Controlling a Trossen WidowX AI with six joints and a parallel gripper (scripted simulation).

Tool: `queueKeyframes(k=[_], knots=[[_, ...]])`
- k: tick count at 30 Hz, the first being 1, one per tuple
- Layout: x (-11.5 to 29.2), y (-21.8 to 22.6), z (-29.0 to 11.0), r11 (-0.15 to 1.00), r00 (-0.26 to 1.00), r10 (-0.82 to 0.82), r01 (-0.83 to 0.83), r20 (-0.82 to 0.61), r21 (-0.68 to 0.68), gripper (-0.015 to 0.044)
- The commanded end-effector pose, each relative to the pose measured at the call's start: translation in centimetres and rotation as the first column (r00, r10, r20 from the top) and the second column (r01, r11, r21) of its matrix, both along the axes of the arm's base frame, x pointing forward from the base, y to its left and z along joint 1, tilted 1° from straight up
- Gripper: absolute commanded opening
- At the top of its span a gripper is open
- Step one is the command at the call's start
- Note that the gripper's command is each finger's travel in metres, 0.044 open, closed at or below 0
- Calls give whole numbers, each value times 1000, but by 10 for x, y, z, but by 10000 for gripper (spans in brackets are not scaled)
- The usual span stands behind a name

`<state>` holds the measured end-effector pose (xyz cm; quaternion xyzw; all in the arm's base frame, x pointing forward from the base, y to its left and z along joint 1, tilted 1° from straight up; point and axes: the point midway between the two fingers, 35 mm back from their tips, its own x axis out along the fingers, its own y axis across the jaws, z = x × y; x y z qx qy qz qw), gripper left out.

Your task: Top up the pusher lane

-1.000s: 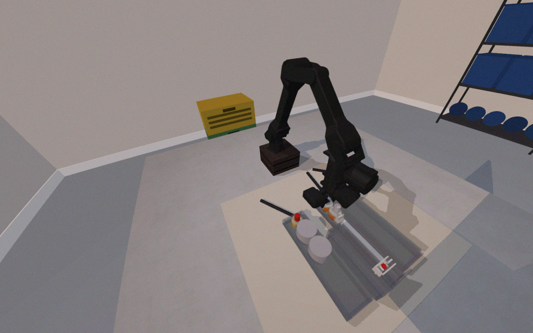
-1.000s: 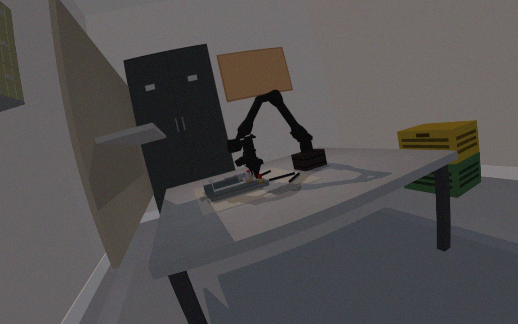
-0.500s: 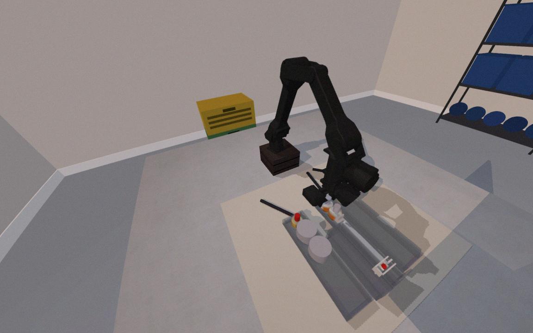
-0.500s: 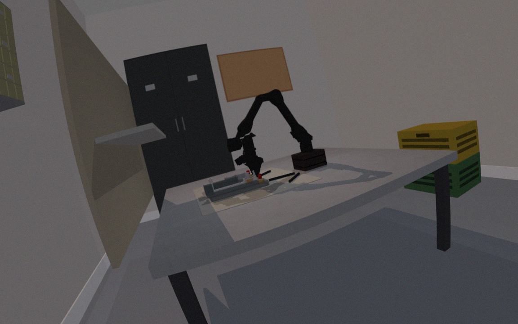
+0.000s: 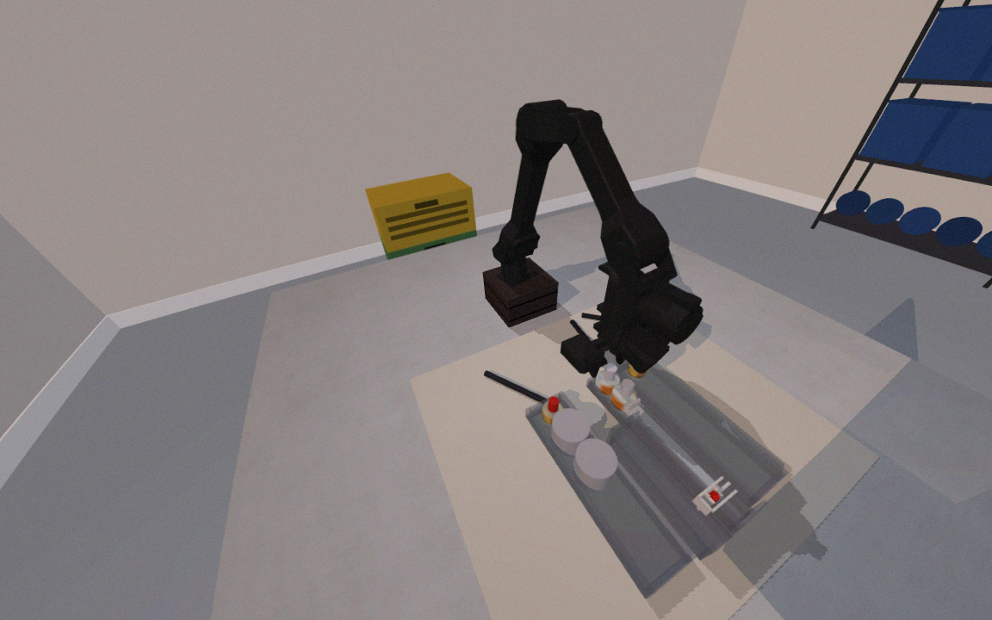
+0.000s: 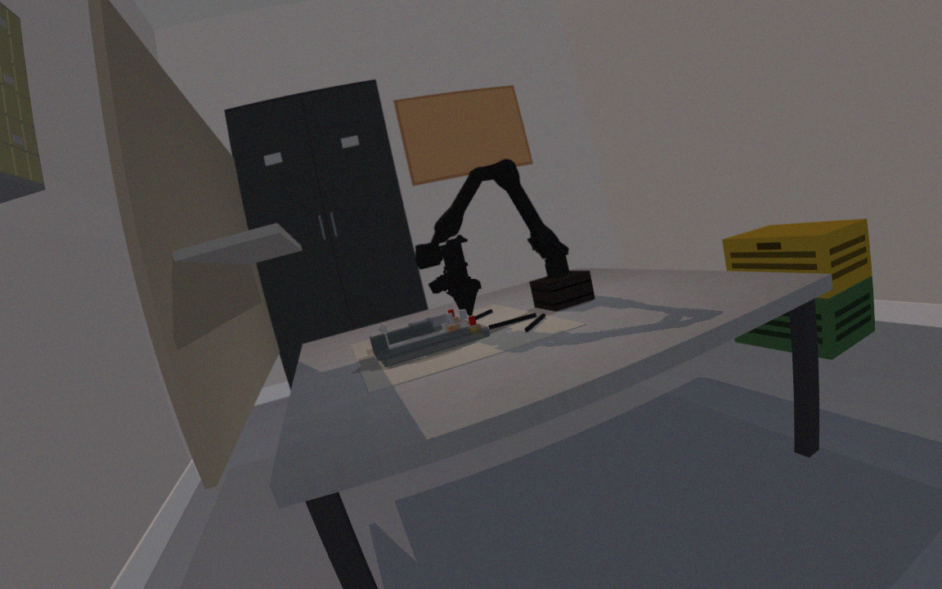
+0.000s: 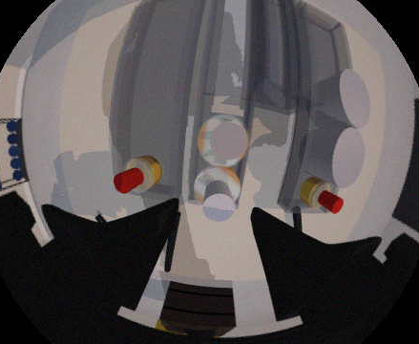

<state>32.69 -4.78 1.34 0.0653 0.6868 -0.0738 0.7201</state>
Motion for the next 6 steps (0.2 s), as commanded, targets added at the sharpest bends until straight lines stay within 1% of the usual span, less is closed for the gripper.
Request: queueKeyframes(k=[1,6], knots=[[-15,3,-1,1000,1000,-1,1,-5,2,297],[-31,7,-2,1000,1000,-1,1,-7,2,297]])
